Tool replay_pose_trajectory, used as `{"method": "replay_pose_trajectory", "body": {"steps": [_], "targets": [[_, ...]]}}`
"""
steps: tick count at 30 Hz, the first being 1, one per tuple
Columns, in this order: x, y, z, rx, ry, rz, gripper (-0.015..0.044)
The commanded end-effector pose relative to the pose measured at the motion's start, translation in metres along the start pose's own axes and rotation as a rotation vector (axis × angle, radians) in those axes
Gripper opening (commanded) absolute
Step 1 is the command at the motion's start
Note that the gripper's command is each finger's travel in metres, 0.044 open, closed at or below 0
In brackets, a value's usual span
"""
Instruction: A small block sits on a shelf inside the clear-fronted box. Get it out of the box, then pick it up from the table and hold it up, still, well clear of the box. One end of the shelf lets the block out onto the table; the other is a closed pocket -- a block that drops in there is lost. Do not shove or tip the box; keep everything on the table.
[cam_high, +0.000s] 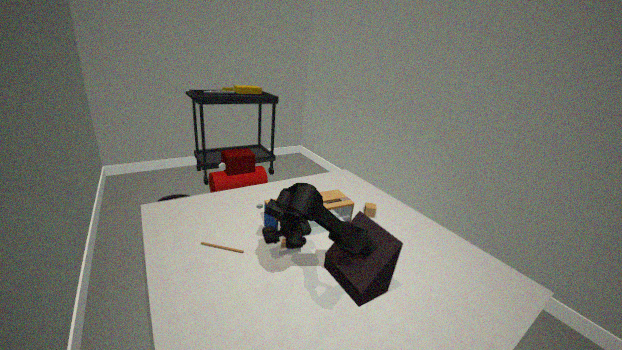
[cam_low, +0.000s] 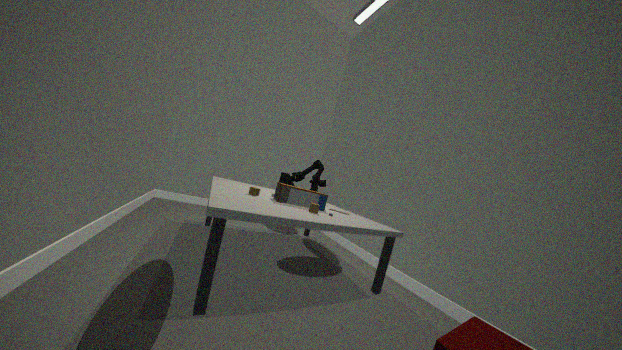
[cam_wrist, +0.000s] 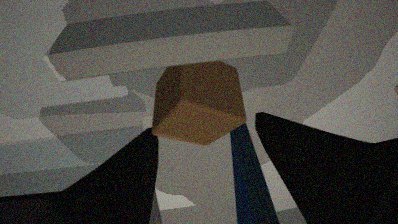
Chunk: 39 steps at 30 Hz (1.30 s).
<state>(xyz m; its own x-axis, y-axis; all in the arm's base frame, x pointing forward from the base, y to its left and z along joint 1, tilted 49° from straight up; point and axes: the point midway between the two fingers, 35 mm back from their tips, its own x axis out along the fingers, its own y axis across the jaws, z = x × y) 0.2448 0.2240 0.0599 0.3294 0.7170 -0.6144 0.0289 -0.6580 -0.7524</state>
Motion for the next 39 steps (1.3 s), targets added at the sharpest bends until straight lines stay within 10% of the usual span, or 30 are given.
{"method": "replay_pose_trajectory", "body": {"steps": [1,10,25,39], "targets": [[0.007,0.001,0.011,0.004,-0.029,-0.004,0.0285],[0.008,0.001,0.012,0.004,-0.029,-0.005,0.0285],[-0.016,0.001,-0.003,0.000,-0.028,-0.001,0.0000],[-0.049,0.001,-0.017,0.059,-0.028,-0.003,0.0000]]}}
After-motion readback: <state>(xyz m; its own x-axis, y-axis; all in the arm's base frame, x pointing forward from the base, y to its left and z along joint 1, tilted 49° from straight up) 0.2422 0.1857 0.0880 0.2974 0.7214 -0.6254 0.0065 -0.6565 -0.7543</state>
